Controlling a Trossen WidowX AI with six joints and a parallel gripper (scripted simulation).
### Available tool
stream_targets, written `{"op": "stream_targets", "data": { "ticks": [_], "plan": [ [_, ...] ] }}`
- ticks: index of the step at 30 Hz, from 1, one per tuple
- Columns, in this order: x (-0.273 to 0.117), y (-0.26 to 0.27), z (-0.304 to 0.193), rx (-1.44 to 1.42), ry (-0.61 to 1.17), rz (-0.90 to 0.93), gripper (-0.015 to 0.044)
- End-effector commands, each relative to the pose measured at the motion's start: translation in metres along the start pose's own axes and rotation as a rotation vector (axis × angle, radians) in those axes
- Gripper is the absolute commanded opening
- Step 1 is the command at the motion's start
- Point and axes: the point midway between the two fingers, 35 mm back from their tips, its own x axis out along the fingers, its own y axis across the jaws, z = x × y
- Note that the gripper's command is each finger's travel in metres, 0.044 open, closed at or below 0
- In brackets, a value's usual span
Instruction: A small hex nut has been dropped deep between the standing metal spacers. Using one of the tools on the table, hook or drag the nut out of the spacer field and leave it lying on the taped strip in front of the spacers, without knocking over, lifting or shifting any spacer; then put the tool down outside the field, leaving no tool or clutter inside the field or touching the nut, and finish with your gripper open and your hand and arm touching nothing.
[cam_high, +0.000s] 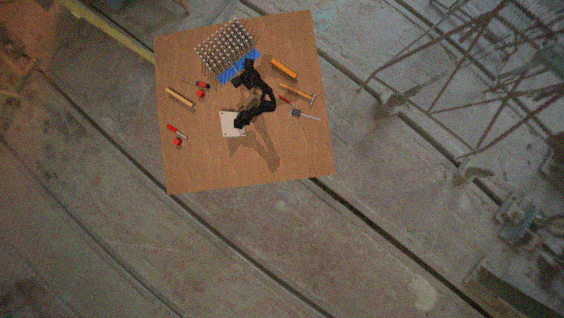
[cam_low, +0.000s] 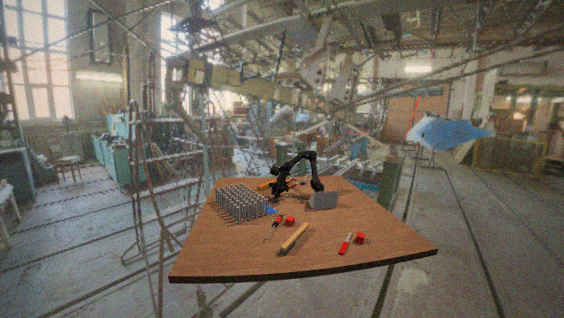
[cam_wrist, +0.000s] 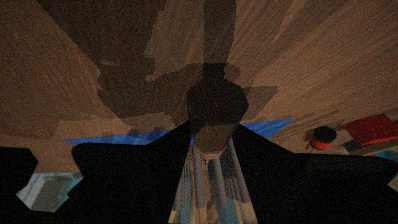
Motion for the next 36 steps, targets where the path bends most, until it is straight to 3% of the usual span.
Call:
{"op": "stream_targets", "data": {
  "ticks": [1,36],
  "plan": [
    [0.0,0.002,-0.005,0.005,0.007,0.008,0.0],
    [0.012,0.002,-0.023,0.005,0.009,0.008,0.0]
  ]
}}
